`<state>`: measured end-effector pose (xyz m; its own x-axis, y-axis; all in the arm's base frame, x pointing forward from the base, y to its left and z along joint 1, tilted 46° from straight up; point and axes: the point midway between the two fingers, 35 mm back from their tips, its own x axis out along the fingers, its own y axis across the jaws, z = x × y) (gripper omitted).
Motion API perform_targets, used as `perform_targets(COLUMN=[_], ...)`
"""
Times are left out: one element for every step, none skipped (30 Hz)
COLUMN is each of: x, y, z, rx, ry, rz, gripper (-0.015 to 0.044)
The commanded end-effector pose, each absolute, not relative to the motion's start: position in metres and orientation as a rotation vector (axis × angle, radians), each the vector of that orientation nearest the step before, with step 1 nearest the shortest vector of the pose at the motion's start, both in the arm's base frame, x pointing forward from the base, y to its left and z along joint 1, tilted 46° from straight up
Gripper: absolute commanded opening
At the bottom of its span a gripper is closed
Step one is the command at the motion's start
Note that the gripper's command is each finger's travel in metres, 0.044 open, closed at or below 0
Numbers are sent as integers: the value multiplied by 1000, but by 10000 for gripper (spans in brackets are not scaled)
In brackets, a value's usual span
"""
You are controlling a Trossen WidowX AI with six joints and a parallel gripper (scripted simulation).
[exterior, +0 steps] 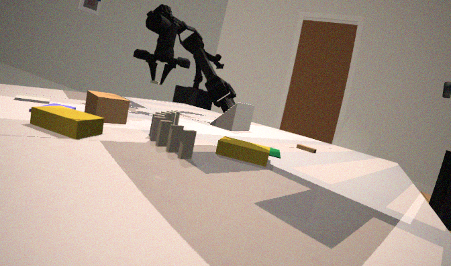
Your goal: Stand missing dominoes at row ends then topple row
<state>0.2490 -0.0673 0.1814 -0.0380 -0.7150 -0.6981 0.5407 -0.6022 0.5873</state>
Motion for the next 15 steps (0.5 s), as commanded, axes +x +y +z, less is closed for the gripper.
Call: perform_targets(x=[249, 249, 249, 248, 247, 246, 245, 244, 242, 241, 240, 238, 237, 235, 234], y=[-60, -60, -60, -61, -63, -66, -68, -70, -73, -75, -77, -80, -82, -84, -86], z=[191, 191, 191, 192, 194, 197, 199, 201, 204, 206, 208, 211, 213, 215, 218], rx=[1344, 1344, 1334, 1306, 1259, 1200, 1140, 1079, 1018, 957, 895, 833, 770, 707, 643], ry=[-212, -212, -200, -162, -100, -24, 50, 123, 194, 263, 332, 398, 463, 527, 589], rz=[-1785, -1785, -1784, -1778, -1768, -1754, -1737, -1718, -1697, -1674, -1649, -1623, -1594, -1564, -1532], gripper=[107, 107, 107, 107, 107, 107, 107, 107, 107, 107, 107, 107, 107, 107, 107])
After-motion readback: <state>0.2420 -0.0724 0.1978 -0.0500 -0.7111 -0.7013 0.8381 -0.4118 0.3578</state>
